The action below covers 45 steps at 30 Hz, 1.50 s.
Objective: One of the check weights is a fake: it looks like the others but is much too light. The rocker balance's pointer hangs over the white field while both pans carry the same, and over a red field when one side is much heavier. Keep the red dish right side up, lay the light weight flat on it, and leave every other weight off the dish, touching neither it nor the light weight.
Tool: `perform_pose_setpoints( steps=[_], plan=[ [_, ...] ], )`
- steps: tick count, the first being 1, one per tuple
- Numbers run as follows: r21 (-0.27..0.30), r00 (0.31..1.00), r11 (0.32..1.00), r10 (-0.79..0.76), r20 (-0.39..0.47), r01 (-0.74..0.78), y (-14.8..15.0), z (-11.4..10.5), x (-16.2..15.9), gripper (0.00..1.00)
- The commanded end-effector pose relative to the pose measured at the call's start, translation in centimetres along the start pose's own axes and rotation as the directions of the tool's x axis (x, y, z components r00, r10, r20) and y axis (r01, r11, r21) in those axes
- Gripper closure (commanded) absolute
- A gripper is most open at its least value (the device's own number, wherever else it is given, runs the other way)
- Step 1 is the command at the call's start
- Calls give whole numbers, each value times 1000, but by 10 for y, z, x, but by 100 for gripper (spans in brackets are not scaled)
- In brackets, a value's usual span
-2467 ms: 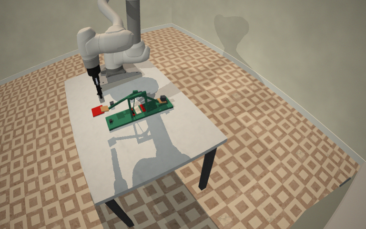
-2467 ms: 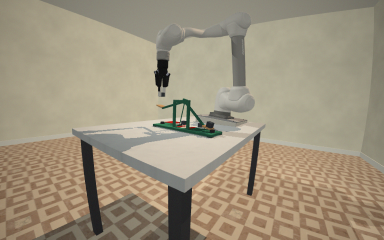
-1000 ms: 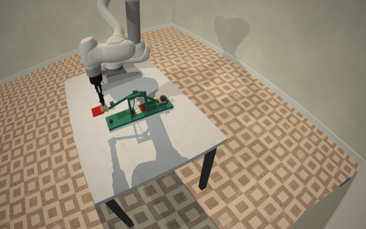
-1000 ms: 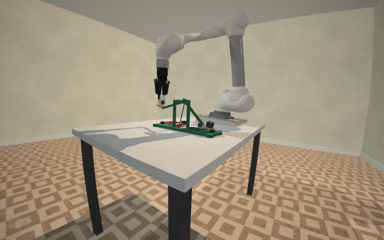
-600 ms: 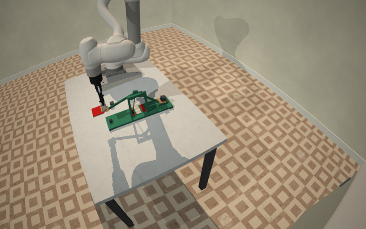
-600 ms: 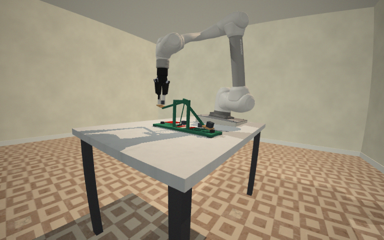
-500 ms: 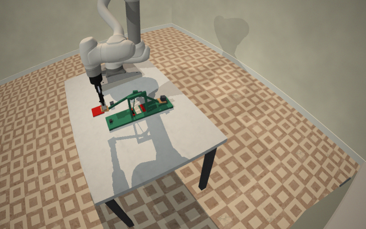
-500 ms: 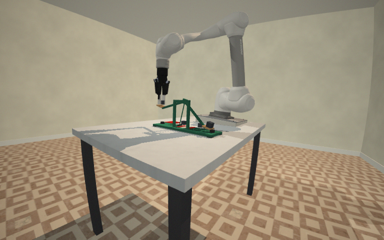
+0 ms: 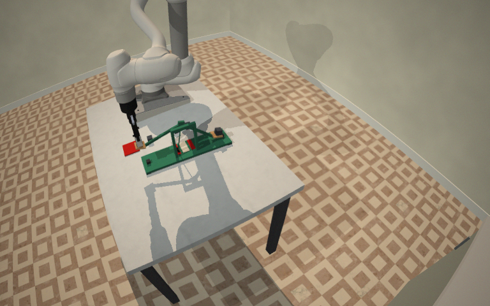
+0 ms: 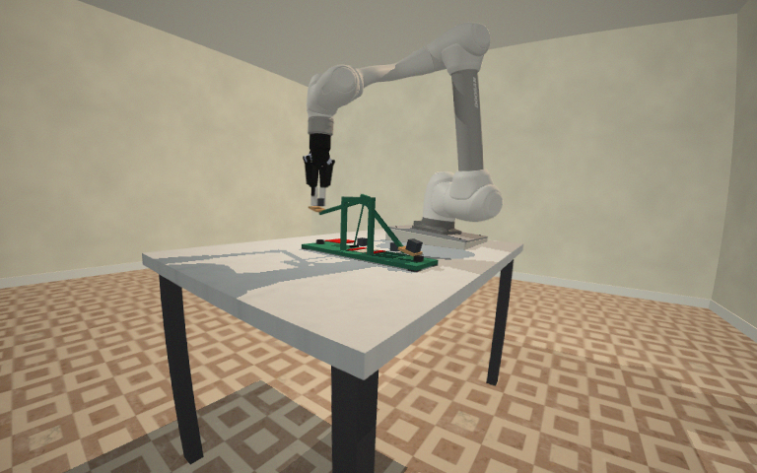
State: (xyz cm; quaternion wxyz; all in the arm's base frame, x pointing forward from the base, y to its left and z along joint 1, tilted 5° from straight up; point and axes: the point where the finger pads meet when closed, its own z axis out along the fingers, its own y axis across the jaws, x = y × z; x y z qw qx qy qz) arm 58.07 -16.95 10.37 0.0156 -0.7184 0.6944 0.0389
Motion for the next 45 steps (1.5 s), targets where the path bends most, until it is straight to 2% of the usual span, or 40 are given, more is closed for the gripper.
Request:
perform_pose_setpoints(
  steps=[1,17,45],
  plan=[
    [0,1000,1000,0,0,0,0,1,0,76],
    [0,1000,1000,0,0,0,0,3,0,76],
    [0,1000,1000,0,0,0,0,24,-4,76]
  ],
)
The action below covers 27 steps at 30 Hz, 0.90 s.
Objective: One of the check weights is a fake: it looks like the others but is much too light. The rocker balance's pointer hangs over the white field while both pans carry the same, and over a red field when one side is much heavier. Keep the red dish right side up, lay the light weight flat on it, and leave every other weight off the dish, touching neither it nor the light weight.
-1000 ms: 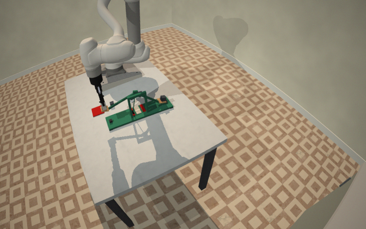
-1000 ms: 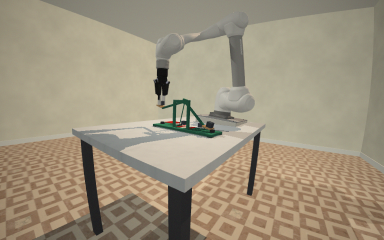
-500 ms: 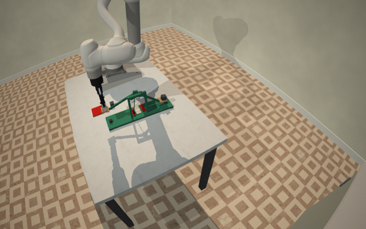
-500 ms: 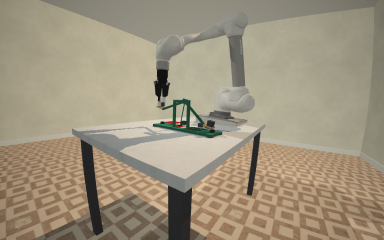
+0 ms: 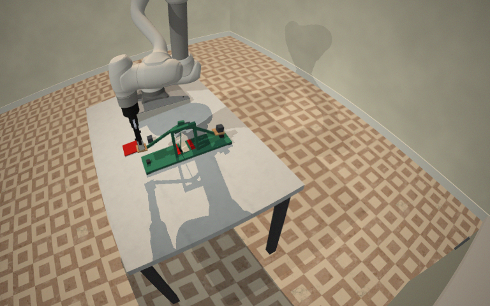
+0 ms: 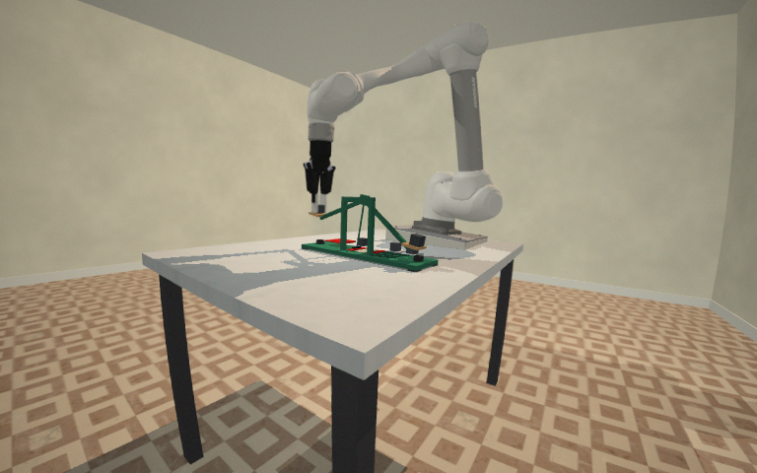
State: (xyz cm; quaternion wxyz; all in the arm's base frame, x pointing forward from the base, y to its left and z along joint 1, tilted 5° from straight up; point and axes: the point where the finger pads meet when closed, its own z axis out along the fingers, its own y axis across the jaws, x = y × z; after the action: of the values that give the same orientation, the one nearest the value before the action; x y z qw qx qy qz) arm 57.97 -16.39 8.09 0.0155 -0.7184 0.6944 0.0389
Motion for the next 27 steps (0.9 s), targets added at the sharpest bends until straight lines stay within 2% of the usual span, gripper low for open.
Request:
perform_pose_setpoints(
  steps=[1,27],
  plan=[
    [0,1000,1000,0,0,0,0,1,0,76],
    [0,1000,1000,0,0,0,0,19,-6,76]
  ],
)
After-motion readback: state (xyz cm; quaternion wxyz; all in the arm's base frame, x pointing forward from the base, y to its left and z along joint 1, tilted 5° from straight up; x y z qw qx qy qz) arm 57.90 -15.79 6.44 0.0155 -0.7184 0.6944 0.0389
